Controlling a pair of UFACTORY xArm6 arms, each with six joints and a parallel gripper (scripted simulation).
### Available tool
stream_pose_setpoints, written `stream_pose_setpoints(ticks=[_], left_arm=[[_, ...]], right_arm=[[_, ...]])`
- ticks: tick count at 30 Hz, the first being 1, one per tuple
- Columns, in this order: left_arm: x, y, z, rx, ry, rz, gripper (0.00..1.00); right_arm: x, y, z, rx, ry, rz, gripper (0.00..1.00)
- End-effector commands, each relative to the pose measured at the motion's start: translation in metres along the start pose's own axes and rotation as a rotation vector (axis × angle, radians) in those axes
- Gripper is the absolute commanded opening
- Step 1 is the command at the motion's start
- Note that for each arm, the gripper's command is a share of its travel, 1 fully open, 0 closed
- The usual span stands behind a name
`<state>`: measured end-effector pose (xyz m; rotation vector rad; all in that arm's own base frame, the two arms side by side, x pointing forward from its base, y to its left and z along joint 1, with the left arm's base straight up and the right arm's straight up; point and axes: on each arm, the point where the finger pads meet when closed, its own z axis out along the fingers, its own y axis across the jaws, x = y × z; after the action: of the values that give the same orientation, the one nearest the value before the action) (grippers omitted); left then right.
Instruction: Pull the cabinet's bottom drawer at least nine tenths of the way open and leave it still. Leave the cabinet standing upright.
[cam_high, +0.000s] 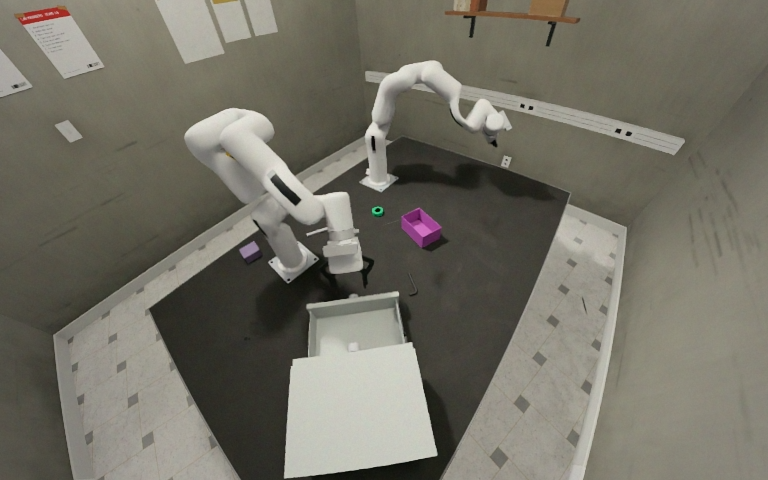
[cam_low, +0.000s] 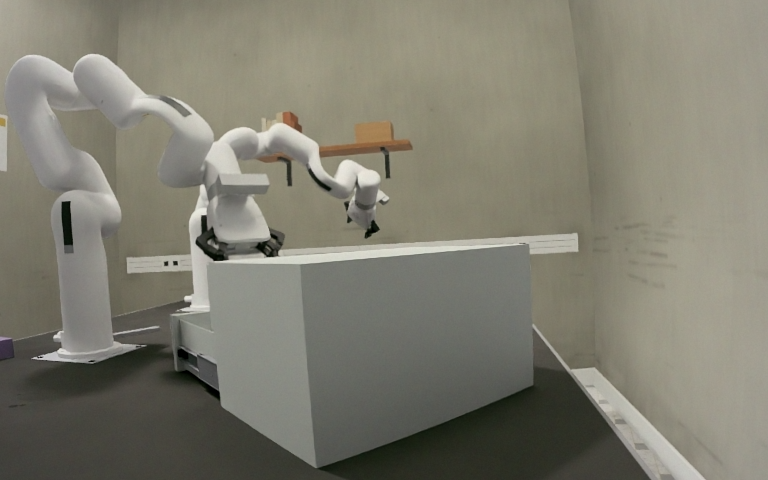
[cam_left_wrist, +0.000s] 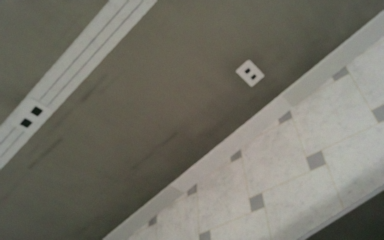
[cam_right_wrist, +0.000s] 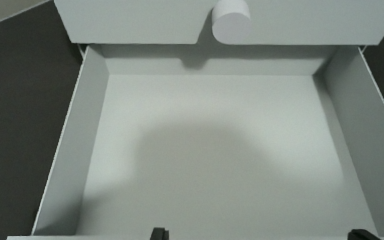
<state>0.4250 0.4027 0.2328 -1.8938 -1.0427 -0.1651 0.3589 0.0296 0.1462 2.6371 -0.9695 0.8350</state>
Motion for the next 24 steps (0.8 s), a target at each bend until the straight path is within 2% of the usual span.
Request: stream_pose_setpoints(ticks=[1, 3, 8, 12, 16, 20, 22, 24], left_arm=[[0.002, -0.001, -0.001, -0.001, 0.003, -0.004, 1.00], [0.002, -0.001, -0.001, -0.001, 0.003, -0.004, 1.00], [0.002, -0.001, -0.001, -0.001, 0.003, -0.004, 1.00], [0.002, -0.001, -0.001, -0.001, 0.003, -0.004, 1.00], [0.002, -0.001, -0.001, -0.001, 0.003, -0.004, 1.00], [0.002, -0.001, -0.001, -0.001, 0.003, -0.004, 1.00], [0.002, -0.001, -0.001, -0.001, 0.003, -0.004, 1.00], [0.002, -0.001, -0.001, -0.001, 0.003, -0.004, 1.00]], right_arm=[[0.027, -0.003, -0.008, 0.001, 0.001, 0.003, 1.00], [0.027, -0.003, -0.008, 0.001, 0.001, 0.003, 1.00], [0.069, -0.001, -0.022, 0.002, 0.000, 0.002, 1.00], [0.090, -0.003, -0.033, 0.006, 0.001, -0.008, 1.00], [0.063, -0.039, -0.053, 0.004, 0.021, -0.075, 1.00], [0.055, -0.048, -0.059, 0.005, 0.030, -0.093, 1.00], [0.038, -0.067, -0.073, 0.008, 0.055, -0.129, 1.00], [0.031, -0.074, -0.080, 0.011, 0.068, -0.143, 1.00]])
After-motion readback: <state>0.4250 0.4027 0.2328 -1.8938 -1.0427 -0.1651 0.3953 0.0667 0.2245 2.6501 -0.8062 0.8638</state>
